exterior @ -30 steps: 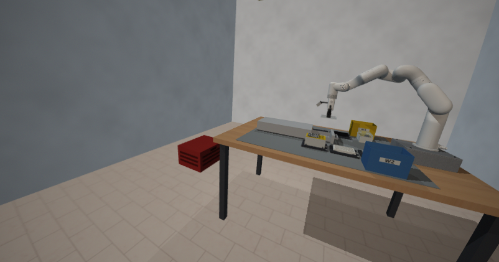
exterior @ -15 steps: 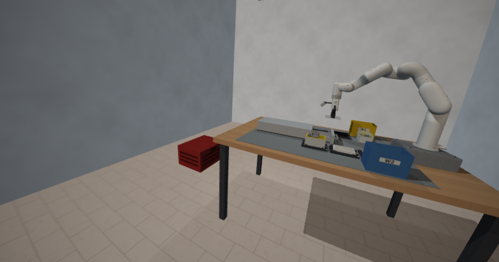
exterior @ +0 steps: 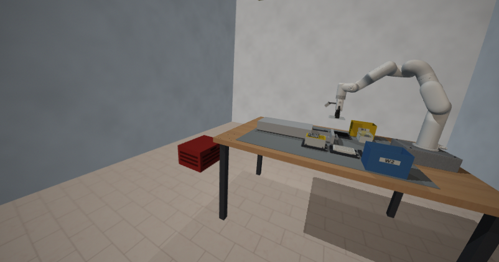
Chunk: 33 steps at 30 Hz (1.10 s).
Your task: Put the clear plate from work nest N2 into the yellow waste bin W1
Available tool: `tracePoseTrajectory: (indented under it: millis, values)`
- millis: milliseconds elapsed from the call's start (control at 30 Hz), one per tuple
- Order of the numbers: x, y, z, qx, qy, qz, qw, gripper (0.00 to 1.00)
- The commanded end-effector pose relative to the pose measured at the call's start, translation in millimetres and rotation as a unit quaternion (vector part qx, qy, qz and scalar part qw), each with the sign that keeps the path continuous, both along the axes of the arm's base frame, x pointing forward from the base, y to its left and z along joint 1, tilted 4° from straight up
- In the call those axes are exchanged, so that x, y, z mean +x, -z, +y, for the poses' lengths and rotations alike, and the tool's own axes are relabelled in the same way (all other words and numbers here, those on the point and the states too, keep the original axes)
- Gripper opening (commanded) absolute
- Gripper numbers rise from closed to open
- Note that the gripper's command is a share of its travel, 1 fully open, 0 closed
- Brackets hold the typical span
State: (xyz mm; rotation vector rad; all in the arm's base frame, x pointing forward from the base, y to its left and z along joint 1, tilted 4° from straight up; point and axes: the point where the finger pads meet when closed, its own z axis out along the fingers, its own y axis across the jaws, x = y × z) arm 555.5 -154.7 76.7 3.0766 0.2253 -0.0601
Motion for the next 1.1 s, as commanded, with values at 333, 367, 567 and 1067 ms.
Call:
tracePoseTrajectory:
  millis: [333, 367, 567, 1067]
  values:
    - [-29.3, -4.5, -18, -0.001, -0.001, -0.004, 1.000, 0.00]
    - [-31.6, -4.6, -19, -0.001, -0.001, -0.004, 1.000, 0.00]
    - [-40.8, -5.2, -24, -0.001, -0.001, -0.003, 1.000, 0.00]
    - [-73.2, -7.2, -43, -0.001, -0.001, -0.003, 1.000, 0.00]
